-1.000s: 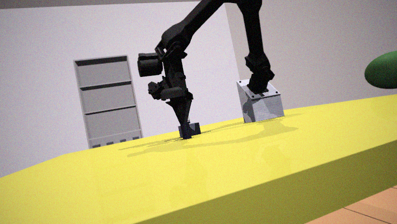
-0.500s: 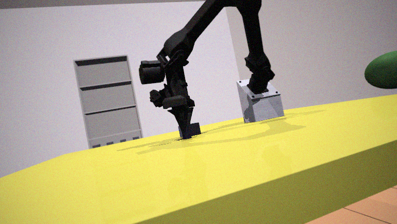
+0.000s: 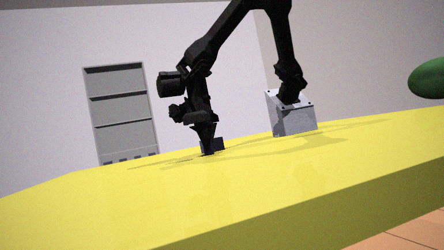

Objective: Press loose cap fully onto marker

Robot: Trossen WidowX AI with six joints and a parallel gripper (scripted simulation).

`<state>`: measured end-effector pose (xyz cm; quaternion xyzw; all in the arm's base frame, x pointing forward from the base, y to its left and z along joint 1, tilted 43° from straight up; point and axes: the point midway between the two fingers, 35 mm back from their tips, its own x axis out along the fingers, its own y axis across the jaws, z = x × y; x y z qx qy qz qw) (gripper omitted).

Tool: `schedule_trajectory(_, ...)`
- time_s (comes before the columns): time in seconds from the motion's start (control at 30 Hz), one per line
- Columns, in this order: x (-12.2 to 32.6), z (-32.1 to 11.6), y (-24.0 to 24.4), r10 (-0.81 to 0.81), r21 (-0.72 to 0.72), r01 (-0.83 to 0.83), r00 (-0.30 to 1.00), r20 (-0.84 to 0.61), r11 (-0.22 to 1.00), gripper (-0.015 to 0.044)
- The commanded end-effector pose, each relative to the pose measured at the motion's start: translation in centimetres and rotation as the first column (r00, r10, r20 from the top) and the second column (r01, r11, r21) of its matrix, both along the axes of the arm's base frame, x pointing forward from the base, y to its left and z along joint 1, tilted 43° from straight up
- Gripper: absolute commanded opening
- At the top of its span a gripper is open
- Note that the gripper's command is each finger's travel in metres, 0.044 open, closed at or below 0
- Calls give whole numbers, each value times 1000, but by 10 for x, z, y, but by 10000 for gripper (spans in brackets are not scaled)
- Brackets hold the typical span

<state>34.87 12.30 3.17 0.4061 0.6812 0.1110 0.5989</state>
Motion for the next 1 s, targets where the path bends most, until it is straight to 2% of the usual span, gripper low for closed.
schedule_trajectory(0.0,0,-1,0,-5,1,5,1000,-8,1000,117)
schedule_trajectory(0.1,0,-1,0,-5,1,5,1000,-8,1000,97)
schedule_trajectory(0.23,0,4,-5,-5,0,5,1000,-7,1000,0)
schedule_trajectory(0.97,-2,43,-42,-5,-2,5,1000,-8,1000,0)
